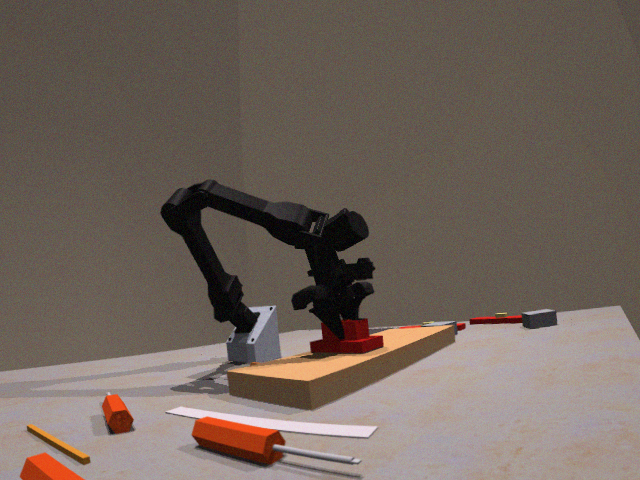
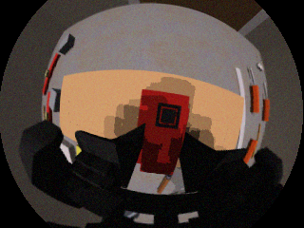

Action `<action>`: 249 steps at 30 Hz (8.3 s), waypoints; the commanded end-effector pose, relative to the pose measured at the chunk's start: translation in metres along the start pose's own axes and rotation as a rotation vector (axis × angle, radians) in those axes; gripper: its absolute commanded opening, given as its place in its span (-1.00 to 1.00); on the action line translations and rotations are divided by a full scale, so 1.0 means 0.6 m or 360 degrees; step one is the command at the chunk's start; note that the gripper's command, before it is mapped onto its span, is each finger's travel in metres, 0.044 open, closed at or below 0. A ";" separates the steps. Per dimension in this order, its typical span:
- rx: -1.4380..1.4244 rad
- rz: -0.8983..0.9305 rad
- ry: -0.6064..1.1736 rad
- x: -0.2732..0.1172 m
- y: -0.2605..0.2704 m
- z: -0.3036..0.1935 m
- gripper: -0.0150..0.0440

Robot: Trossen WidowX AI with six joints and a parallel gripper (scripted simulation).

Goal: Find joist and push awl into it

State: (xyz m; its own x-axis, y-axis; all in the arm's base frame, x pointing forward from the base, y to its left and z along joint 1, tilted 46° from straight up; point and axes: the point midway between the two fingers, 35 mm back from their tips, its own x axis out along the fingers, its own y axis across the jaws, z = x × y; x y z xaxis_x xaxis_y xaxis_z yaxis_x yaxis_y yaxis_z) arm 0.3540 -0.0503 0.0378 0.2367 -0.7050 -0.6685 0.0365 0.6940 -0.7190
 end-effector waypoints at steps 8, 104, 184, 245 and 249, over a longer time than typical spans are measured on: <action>0.0003 0.0003 0.0000 0.001 0.058 0.000 -0.49; 0.0011 0.0019 -0.0004 -0.005 0.364 0.001 -0.49; 0.0001 0.0001 0.0000 0.001 -0.008 0.000 -0.49; 0.0000 -0.0011 -0.0001 -0.001 -0.267 0.001 -0.49; -0.0007 0.0000 -0.0007 -0.001 -0.258 0.002 -0.49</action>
State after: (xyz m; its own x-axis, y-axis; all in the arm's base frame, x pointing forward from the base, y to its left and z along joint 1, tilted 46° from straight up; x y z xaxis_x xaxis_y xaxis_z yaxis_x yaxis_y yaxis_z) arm 0.3495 -0.1577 0.1504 0.2406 -0.7047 -0.6675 0.0329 0.6932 -0.7200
